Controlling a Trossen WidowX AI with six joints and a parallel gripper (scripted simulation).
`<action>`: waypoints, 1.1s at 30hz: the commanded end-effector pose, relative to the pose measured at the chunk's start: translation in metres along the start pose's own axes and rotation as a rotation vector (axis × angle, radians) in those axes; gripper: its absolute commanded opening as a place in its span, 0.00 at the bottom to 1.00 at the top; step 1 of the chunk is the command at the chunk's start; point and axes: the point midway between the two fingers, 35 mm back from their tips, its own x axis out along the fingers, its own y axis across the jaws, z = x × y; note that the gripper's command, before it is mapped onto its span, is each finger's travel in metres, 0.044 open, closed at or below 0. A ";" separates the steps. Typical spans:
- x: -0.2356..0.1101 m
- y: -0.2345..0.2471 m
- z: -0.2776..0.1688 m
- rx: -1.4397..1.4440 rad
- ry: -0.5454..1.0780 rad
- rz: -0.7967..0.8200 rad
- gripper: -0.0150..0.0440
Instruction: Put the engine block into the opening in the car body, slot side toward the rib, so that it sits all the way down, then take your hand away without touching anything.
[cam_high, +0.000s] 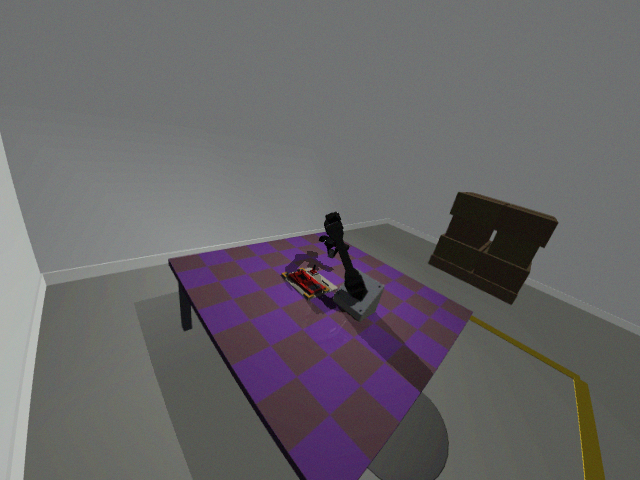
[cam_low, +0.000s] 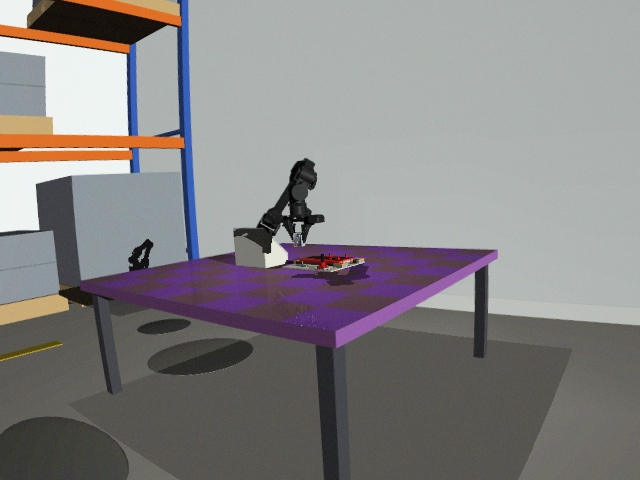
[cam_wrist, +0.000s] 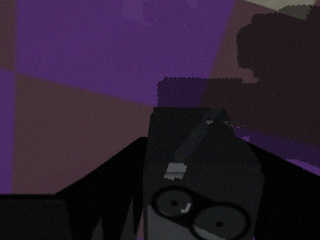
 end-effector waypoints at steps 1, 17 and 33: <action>0.005 0.000 0.001 -0.080 0.000 -0.003 0.25; 0.042 0.000 0.001 -0.118 -0.001 -0.004 0.25; 0.072 0.000 0.002 -0.119 -0.003 -0.005 0.25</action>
